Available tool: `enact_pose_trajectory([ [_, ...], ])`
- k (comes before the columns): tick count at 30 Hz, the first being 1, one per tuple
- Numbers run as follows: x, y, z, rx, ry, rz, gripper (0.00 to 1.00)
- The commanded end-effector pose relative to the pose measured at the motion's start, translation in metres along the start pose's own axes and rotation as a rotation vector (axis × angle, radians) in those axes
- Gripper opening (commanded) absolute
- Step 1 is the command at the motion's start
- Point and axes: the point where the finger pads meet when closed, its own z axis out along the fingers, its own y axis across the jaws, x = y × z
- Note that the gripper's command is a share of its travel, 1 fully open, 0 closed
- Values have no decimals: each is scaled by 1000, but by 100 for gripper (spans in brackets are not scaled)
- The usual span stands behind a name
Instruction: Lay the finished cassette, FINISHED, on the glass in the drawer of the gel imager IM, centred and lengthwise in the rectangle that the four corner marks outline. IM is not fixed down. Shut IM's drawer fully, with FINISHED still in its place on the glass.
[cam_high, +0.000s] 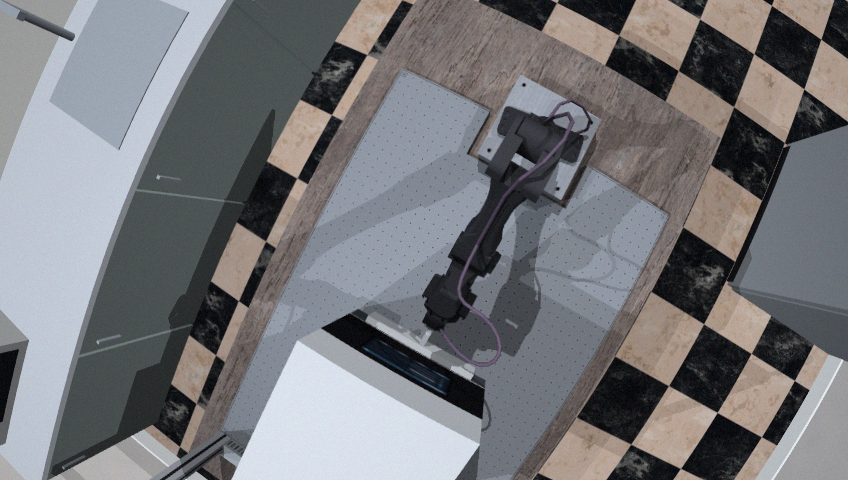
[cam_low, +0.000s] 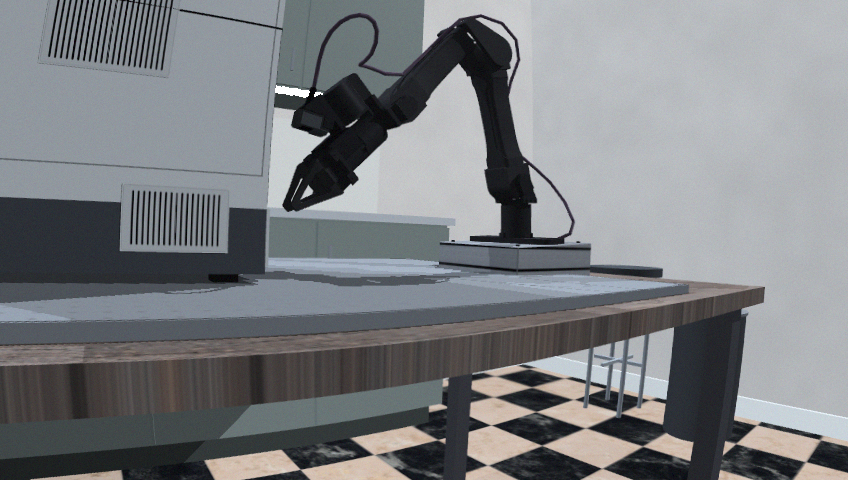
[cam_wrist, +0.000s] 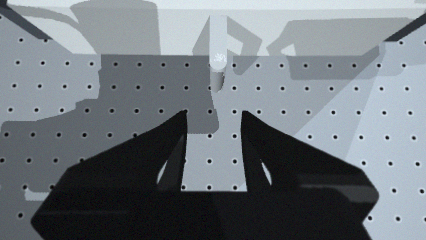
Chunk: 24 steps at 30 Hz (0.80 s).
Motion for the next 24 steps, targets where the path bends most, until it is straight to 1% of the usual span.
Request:
enact_pose_trajectory([
  [1,0,-6,-3,5,5,5,35],
  [23,0,-6,-3,5,5,5,35],
  [24,-19,-6,-14,6,-11,1,35],
])
